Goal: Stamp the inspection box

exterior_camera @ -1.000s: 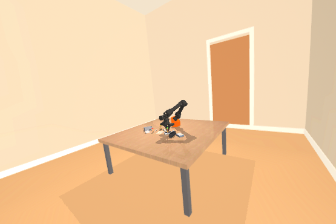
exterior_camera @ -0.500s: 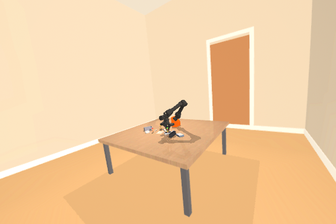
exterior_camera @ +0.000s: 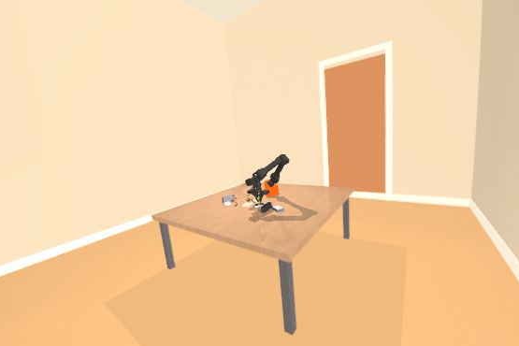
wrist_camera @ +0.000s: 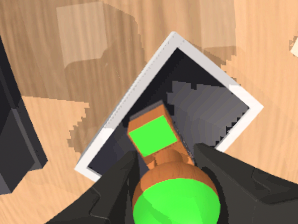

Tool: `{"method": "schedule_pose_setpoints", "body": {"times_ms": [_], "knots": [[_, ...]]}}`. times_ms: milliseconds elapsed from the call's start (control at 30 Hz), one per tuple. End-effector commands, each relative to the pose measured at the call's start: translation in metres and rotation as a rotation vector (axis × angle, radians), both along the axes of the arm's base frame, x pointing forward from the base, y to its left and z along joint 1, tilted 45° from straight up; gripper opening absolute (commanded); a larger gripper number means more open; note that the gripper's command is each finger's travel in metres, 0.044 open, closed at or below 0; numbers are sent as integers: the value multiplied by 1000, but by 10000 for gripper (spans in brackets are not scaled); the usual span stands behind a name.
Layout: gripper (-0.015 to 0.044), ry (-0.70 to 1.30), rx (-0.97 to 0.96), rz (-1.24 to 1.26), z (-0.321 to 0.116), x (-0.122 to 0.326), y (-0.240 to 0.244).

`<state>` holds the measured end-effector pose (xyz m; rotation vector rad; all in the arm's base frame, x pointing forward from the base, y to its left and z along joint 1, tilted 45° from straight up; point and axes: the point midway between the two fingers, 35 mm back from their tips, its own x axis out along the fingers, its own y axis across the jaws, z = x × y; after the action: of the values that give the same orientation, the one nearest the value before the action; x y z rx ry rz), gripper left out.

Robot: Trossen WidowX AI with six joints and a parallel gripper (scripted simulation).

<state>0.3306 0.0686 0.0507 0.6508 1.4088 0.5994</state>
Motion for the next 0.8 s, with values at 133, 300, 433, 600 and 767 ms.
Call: {"method": "schedule_pose_setpoints", "body": {"times_ms": [133, 300, 433, 600, 767], "knots": [[0, 3, 1, 2, 2, 0, -3], [0, 3, 1, 2, 3, -1, -4], [0, 3, 1, 2, 5, -1, -6], [0, 3, 0, 2, 8, -1, -10], [0, 3, -1, 2, 14, -1, -16]]}}
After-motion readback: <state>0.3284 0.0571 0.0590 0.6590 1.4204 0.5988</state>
